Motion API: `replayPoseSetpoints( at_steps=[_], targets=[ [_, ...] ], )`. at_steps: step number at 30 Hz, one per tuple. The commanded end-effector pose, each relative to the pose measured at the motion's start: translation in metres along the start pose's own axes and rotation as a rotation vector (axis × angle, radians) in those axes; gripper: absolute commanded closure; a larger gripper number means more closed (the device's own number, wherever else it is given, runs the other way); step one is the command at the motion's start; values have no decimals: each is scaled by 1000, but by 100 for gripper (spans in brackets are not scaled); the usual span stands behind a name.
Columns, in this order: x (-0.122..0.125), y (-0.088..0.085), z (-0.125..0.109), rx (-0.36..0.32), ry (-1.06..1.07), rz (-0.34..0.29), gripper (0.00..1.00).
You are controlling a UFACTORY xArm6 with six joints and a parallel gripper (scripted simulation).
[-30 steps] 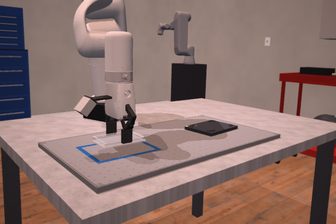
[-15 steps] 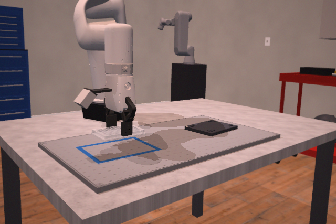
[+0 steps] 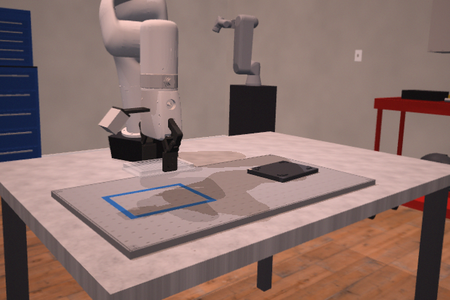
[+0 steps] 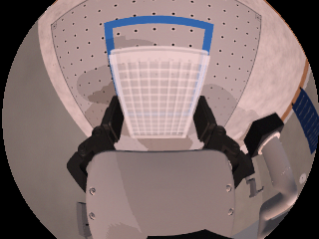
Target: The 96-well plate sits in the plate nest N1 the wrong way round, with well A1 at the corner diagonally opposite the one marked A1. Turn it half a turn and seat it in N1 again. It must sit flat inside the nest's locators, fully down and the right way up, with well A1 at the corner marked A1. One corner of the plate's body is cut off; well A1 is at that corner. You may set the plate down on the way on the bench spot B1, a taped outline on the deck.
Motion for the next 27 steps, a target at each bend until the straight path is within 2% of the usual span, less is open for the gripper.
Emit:
replayPoseSetpoints(
  at_steps=[1, 8, 21, 27],
  targets=[
    [-2, -7, 0, 0, 0, 5, 100],
    [-2, -19, 0, 0, 0, 5, 100],
    [-2, -19, 0, 0, 0, 5, 100],
    [3, -20, -19, 0, 200, 5, 100]
  ],
)
Point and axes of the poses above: the point where the finger pads meet when closed, its own y axis out along the fingers, its own x axis across the jaws, z = x × y, the point moved 3 cm from there along -y, back along the fingers, and after that the axes turned 12 degrees about y, right-handed, at the moved point
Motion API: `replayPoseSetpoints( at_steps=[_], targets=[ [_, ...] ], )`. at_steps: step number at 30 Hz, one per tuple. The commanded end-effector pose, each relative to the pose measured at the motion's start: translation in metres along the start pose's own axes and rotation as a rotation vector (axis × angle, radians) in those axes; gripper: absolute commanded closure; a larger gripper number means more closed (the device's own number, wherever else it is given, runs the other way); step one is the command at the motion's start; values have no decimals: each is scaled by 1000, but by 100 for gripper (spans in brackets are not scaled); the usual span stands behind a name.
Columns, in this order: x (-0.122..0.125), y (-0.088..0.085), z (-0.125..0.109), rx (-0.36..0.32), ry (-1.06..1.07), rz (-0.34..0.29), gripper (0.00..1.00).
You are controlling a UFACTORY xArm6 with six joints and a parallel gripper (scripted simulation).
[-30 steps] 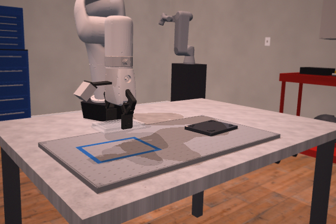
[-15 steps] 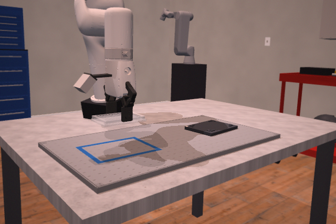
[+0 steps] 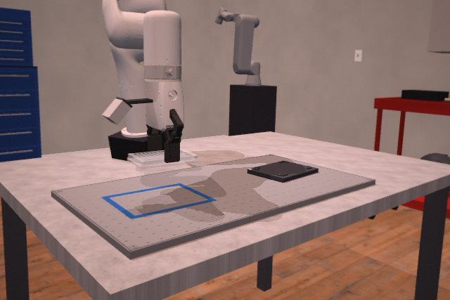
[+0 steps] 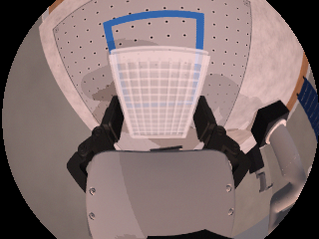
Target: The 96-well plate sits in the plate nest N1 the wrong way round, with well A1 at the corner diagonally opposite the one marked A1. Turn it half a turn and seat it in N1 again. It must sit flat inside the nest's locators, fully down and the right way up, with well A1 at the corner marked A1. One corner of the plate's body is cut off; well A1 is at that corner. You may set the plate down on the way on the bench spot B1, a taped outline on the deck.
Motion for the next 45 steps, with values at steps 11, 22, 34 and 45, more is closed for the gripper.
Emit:
replayPoseSetpoints(
  at_steps=[11, 22, 34, 45],
  targets=[
    [12, -2, -38, 5, 406, 7, 100],
    [22, -3, -67, 4, 706, 8, 100],
    [36, -4, -105, 2, 1106, 8, 100],
    [46, -5, -133, 1, 1406, 9, 100]
  ],
)
Point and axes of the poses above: the point where the finger pads meet when closed, its own y axis out along the fingers, its own x axis across the jaws, z = x × y, the point moved 3 cm from there along -y, back along the fingers, and after that the axes turned 12 degrees about y, right-handed, at the moved point
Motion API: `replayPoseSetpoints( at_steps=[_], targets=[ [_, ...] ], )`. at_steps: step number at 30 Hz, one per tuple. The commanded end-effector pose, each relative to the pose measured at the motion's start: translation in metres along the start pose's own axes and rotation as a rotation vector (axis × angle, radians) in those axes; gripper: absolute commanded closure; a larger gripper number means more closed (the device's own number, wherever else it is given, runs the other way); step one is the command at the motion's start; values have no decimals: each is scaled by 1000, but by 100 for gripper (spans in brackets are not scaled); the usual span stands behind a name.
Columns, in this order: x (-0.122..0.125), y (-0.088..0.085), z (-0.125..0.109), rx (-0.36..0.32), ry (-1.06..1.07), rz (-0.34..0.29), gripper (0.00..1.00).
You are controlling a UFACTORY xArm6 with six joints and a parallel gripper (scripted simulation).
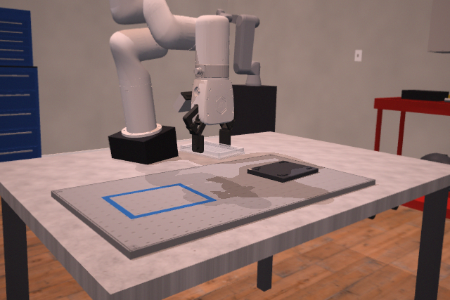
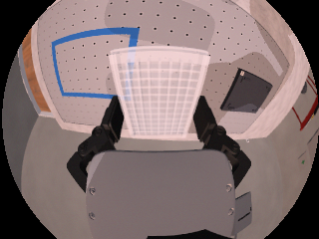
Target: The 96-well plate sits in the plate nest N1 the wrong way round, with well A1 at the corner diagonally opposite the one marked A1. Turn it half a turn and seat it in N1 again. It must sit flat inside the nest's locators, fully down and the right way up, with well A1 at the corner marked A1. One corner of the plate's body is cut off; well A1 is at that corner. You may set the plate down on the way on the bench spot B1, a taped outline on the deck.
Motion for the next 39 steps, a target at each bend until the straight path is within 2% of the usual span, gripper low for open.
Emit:
replayPoseSetpoints(
  at_steps=[1, 7, 9, 24, 26, 39],
  targets=[
    [15, -1, -1, -8, 153, 19, 100],
    [35, -2, 1, -10, 353, 18, 100],
    [35, -2, 1, -10, 353, 18, 100],
    [85, -2, 3, -14, 853, 15, 100],
    [85, -2, 3, -14, 853, 15, 100],
    [129, -3, 6, -17, 1286, 11, 100]
  ],
)
Point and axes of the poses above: the point where the finger pads meet when closed, its own y axis out along the fingers, its own x axis across the jaws, z = x × y, the point moved 3 cm from there along -y, back along the fingers, and after that the axes turned 12 degrees about y, right-handed, at the moved point
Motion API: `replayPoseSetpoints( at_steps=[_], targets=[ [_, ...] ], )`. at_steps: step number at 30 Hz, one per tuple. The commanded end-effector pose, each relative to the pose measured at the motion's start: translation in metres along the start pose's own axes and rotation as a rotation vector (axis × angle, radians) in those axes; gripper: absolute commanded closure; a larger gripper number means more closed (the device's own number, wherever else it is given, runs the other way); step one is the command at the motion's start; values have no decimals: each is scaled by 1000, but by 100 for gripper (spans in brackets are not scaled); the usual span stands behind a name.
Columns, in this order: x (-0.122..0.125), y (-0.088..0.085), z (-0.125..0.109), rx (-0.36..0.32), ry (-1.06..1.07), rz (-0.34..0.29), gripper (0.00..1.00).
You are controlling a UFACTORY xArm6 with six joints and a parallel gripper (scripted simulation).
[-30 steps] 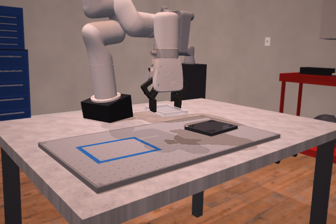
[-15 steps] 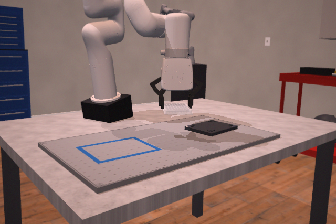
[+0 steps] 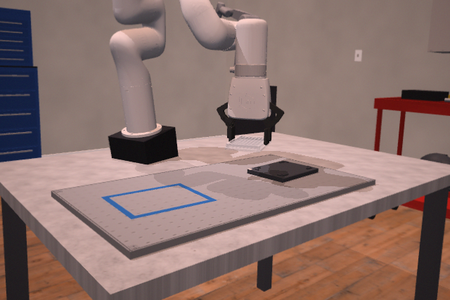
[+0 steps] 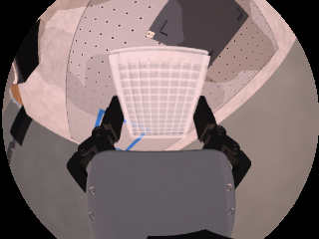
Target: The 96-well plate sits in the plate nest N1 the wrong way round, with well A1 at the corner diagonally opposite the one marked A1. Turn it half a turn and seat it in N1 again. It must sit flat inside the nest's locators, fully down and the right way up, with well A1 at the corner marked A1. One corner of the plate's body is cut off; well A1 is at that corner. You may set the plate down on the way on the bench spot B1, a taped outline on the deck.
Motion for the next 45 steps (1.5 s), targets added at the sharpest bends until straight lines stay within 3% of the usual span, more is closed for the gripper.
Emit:
replayPoseSetpoints(
  at_steps=[1, 12, 36, 45],
  targets=[
    [7, -1, 14, -20, 155, -5, 100],
    [17, -2, 42, -19, 455, -8, 100],
    [42, -3, 111, -19, 460, -8, 100],
    [48, -3, 127, -19, 460, -8, 100]
  ],
)
Point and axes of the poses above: the point where the finger pads meet when closed, its own y axis out along the fingers, its own x axis across the jaws, z = x × y, the point moved 3 cm from there along -y, back along the fingers, and after that the axes turned 12 degrees about y, right-handed, at the moved point
